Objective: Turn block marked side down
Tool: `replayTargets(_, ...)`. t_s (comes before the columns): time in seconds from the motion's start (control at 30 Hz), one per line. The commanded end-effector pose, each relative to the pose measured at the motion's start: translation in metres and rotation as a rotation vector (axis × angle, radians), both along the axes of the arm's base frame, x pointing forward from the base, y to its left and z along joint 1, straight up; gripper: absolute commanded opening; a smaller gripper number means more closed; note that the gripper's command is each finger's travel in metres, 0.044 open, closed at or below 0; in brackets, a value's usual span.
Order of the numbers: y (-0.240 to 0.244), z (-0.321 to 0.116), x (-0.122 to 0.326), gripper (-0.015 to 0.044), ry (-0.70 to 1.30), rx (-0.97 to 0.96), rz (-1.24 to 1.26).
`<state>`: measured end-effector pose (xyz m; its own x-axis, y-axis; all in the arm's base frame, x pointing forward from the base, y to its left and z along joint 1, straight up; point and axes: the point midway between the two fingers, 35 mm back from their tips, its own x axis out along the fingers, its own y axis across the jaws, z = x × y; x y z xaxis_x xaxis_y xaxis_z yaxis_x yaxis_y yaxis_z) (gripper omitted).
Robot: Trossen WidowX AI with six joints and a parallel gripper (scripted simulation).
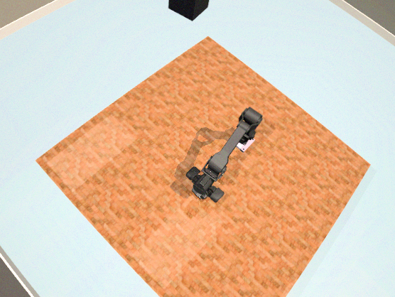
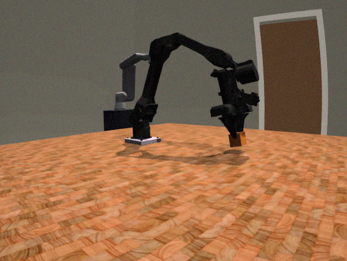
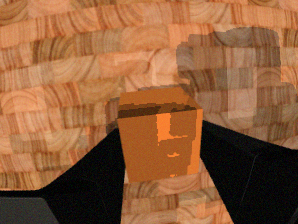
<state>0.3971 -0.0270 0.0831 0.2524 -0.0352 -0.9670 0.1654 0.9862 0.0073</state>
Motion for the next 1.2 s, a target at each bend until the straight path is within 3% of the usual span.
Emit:
replayTargets(0.0,0.0,-0.003,-0.003,0.0,-0.047,-0.012,-0.001)
replayTargets(0.7,0.001,-0.005,-0.01,0.0,-0.304,-0.053,-0.006)
replayTargets(1.17,0.0,-0.029,0.003,0.0,-0.518,-0.091,-0.003)
